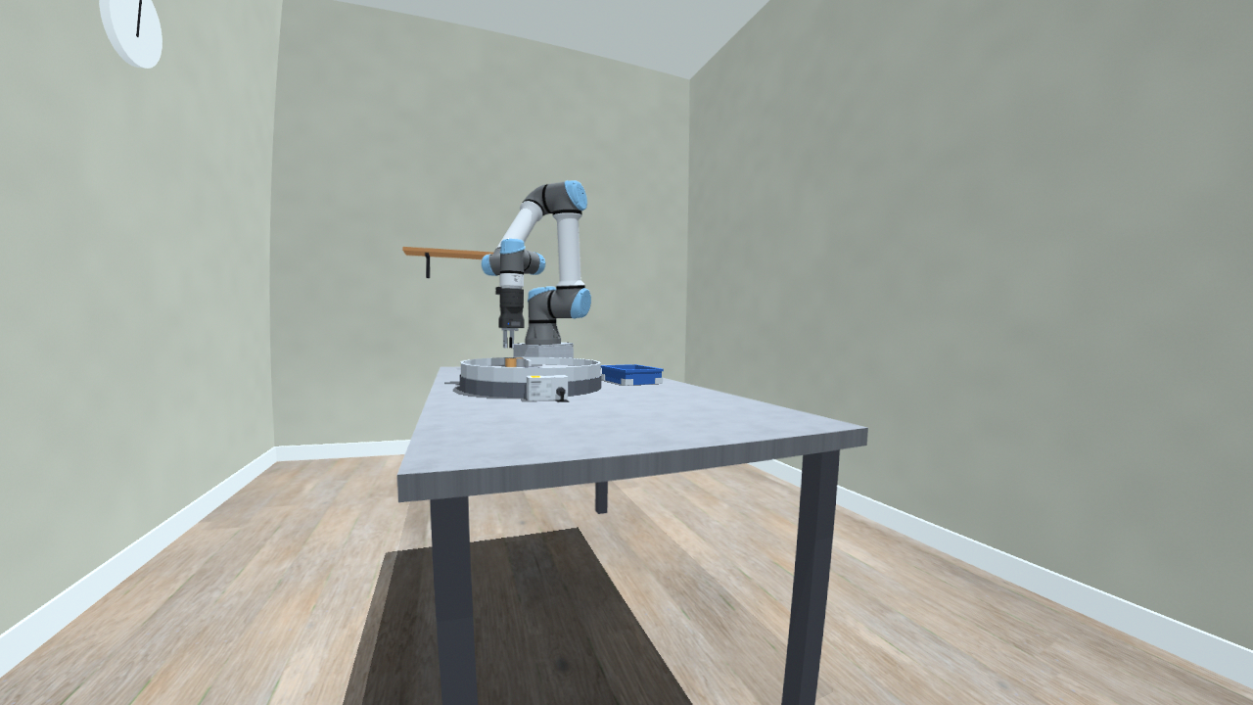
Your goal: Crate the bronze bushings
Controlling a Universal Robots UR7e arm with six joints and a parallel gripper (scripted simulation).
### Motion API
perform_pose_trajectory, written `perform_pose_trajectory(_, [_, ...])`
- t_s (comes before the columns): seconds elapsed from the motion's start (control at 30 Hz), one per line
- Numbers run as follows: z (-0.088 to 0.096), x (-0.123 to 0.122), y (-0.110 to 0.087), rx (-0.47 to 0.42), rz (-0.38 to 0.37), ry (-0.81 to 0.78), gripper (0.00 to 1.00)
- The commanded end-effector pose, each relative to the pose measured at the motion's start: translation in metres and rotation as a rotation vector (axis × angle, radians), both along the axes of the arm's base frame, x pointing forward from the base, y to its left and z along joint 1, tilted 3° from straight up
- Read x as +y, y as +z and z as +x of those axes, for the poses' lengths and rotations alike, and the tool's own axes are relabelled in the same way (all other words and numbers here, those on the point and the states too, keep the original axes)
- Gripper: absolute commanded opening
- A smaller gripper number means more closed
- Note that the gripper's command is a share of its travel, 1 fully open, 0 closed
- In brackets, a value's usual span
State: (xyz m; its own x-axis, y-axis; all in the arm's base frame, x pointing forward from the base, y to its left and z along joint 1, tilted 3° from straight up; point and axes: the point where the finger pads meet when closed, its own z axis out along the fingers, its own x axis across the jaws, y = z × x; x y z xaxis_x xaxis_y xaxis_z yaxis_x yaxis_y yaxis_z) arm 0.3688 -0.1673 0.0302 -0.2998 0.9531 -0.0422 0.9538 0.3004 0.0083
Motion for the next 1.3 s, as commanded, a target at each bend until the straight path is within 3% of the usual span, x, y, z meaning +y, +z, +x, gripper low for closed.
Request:
perform_pose_trajectory(0.0, [0.001, -0.001, -0.001, -0.002, -0.002, 0.0, 0.4])
perform_pose_trajectory(0.23, [0.001, -0.001, -0.001, -0.002, -0.002, 0.0, 0.4])
perform_pose_trajectory(0.4, [0.001, -0.001, -0.016, -0.002, -0.002, 0.0, 0.4])
perform_pose_trajectory(0.8, [0.001, -0.001, -0.016, -0.002, -0.002, 0.0, 0.4])
perform_pose_trajectory(0.97, [0.002, -0.002, -0.031, -0.003, -0.002, 0.0, 0.4])
perform_pose_trajectory(1.27, [0.002, -0.002, -0.031, -0.003, -0.002, 0.0, 0.4])
